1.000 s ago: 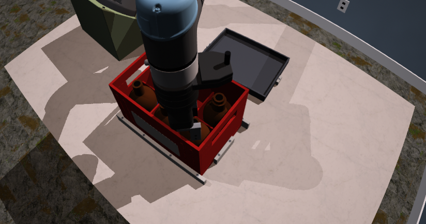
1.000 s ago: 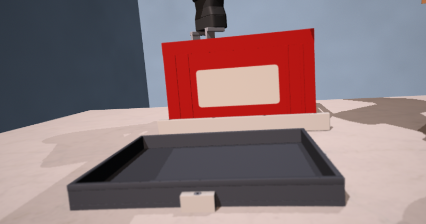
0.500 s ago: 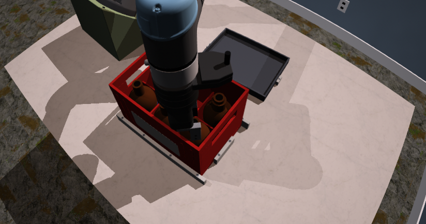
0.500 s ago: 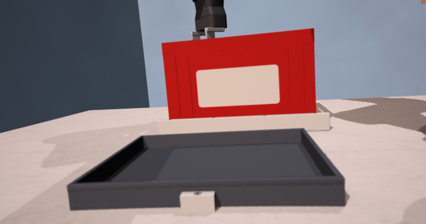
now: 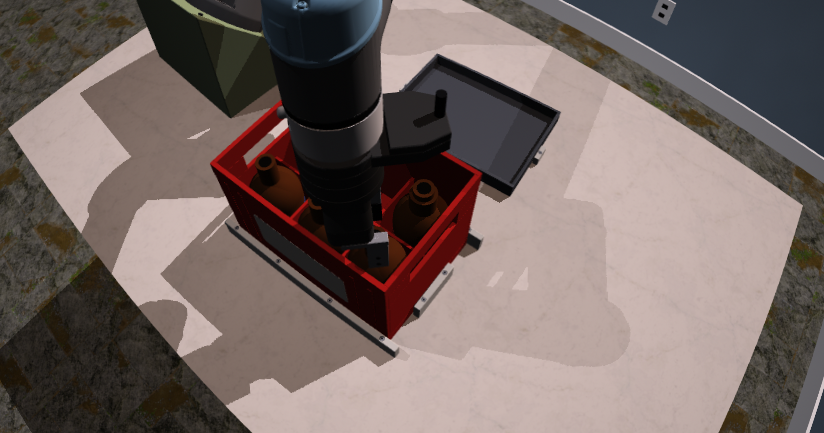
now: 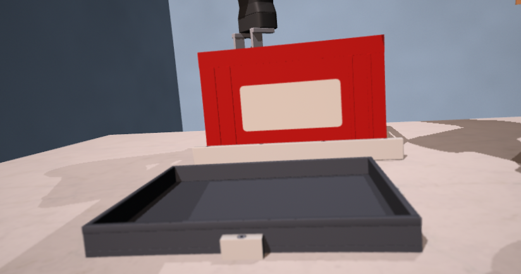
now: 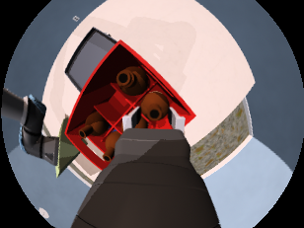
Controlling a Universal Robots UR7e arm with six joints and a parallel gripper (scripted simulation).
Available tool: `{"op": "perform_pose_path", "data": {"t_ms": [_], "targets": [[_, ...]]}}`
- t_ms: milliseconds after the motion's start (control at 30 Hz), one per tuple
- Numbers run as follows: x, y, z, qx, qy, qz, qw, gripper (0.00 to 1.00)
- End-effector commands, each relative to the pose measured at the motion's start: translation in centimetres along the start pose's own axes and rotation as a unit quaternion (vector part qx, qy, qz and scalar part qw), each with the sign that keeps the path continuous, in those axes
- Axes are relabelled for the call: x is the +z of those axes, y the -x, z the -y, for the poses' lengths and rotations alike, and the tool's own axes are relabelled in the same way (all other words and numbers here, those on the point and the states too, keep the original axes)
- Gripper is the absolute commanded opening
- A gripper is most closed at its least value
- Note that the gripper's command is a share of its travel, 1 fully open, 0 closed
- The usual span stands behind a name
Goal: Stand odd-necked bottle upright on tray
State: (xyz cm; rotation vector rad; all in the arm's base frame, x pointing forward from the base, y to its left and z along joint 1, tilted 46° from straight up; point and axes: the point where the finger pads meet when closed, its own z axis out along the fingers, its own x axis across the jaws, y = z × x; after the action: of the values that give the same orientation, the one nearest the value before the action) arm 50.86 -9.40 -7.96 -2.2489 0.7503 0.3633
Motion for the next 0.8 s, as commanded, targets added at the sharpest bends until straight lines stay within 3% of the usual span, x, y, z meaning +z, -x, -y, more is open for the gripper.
{"op": "perform_pose_path", "data": {"t_ms": [0,767], "targets": [[-1.1,0.0,0.0,0.0,0.0,-0.001,1.0,1.0],[-7.0,0.0,0.0,0.0,0.0,-0.001,1.0,1.0]]}}
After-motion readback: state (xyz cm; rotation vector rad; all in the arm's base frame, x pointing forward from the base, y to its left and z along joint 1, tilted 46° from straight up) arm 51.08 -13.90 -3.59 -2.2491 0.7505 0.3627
